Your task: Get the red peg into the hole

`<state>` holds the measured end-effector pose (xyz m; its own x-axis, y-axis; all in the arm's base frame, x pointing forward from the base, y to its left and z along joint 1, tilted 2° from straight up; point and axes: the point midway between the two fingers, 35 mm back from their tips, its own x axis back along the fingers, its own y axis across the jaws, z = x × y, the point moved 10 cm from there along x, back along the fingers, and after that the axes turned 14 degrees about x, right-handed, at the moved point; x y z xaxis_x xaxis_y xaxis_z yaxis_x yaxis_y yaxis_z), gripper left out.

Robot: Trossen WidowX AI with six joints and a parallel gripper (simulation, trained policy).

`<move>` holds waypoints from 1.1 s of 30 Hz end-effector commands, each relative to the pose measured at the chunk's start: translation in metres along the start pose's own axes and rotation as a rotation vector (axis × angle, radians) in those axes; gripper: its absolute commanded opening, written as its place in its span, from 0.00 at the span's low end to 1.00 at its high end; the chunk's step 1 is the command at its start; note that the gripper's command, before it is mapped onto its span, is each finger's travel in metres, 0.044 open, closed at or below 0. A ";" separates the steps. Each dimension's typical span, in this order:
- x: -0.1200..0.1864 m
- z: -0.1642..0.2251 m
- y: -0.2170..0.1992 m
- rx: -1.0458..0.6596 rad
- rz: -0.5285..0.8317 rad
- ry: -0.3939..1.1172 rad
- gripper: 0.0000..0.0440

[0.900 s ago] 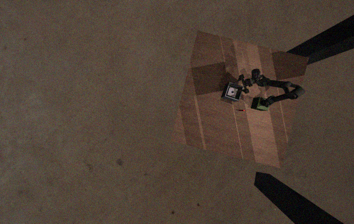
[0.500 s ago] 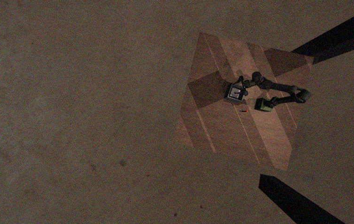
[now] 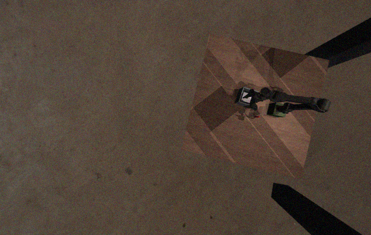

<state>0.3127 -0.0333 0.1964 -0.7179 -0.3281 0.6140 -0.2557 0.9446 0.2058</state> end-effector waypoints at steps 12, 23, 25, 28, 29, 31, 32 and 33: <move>0.005 0.012 0.076 -0.378 0.139 0.277 1.00; 0.018 0.044 0.122 -0.591 0.344 0.491 1.00; 0.021 0.052 0.129 -0.618 0.390 0.527 1.00; 0.025 0.063 0.139 -0.648 0.458 0.574 1.00; 0.026 0.066 0.142 -0.656 0.480 0.588 1.00; 0.028 0.073 0.147 -0.669 0.521 0.614 1.00; 0.029 0.076 0.149 -0.674 0.541 0.625 1.00; 0.029 0.079 0.150 -0.680 0.560 0.635 1.00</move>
<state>0.2127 0.0941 0.1907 -0.1580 -0.0189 0.9873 0.5191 0.8489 0.0993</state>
